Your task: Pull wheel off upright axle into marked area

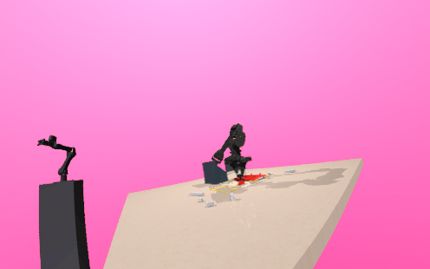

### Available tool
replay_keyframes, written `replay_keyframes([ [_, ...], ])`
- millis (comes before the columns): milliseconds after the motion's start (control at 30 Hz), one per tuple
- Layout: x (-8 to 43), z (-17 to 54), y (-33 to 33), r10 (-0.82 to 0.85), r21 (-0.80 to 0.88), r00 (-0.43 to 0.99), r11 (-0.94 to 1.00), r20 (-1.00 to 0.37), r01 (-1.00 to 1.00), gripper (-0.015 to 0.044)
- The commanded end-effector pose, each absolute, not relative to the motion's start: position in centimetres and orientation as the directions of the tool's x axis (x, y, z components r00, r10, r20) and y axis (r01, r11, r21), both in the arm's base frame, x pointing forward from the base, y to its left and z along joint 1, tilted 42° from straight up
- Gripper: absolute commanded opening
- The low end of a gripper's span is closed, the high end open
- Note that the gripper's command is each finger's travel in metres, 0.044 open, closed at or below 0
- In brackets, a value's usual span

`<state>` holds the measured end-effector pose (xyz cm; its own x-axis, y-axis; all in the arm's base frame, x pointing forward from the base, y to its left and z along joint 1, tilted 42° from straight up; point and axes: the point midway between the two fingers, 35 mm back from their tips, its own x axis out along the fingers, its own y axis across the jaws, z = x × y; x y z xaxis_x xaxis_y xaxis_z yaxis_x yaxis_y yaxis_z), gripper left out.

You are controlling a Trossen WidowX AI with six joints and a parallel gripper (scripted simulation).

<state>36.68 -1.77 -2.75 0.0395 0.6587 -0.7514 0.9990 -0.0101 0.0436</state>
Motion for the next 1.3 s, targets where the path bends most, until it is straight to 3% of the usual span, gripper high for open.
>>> replay_keyframes([
  [0, 36.7, -2.6, -2.1, 0.655, 0.047, 0.043, -0.012, -0.754, 0.999, 0.0],
  [1267, 36.2, 0.8, -4.8, 0.655, 0.048, 0.045, -0.014, -0.754, 0.999, 0.0],
])
